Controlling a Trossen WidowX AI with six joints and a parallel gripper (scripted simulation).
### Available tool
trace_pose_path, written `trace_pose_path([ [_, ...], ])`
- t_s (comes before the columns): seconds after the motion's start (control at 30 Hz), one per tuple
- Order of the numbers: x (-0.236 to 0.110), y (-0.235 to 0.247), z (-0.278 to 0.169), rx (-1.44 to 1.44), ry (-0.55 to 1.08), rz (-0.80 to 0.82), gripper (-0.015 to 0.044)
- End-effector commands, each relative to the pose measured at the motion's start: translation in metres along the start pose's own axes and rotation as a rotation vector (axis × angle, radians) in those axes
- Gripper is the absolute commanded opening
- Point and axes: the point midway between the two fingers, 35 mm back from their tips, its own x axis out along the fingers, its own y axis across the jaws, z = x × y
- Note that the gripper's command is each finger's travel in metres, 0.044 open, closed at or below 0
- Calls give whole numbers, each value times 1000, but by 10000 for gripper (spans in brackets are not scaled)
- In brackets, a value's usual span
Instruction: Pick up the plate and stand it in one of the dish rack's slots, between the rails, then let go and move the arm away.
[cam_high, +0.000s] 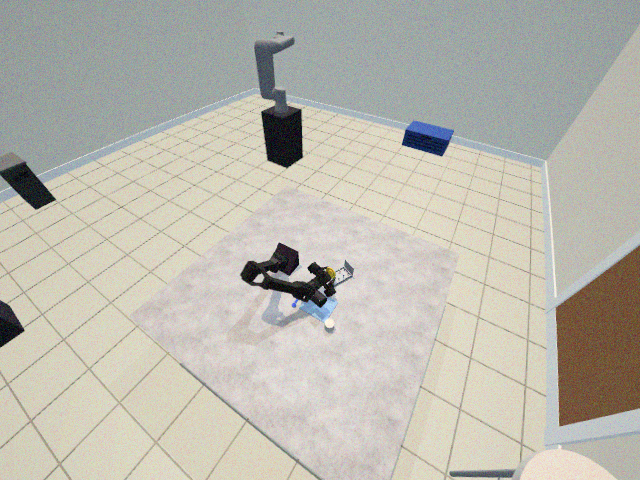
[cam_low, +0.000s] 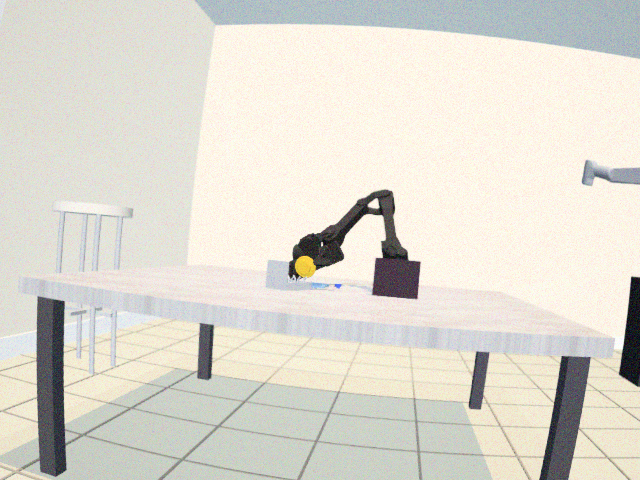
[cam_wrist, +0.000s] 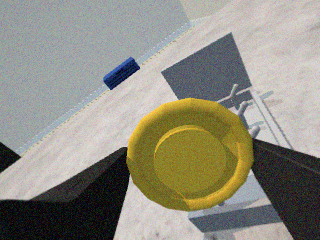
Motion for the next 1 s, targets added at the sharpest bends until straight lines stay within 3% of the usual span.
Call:
trace_pose_path([
  [0.0, -4, 0, -1, -90, -66, -24, 0],
  [0.43, -23, -4, -7, -436, -260, -178, 0],
  [0.97, -12, -6, -3, -447, -263, -187, 0],
])
